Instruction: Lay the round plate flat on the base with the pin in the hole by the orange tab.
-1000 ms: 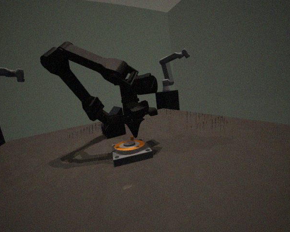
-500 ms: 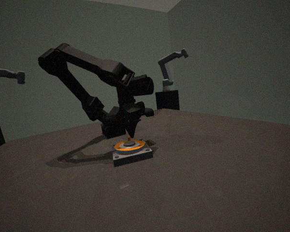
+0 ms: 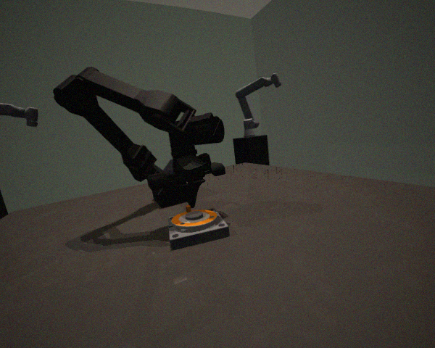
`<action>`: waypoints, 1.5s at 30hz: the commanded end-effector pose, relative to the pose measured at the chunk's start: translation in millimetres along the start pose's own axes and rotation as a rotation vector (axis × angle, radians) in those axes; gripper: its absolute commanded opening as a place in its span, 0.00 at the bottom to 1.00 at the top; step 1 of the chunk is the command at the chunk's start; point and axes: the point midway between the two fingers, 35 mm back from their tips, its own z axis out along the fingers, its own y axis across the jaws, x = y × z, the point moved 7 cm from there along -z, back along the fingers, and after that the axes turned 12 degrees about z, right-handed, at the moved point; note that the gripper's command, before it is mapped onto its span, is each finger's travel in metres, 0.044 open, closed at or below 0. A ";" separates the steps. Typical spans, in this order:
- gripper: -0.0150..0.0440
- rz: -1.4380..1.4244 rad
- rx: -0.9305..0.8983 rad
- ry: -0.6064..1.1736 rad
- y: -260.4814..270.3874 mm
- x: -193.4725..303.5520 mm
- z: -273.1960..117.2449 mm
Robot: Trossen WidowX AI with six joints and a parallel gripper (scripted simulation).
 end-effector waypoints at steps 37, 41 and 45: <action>0.25 0.000 0.006 -0.005 -43.9 -20.4 -3.6; 0.25 0.000 0.006 -0.006 -47.0 -24.6 -4.4; 0.25 0.000 0.006 -0.006 -49.4 -28.1 -5.1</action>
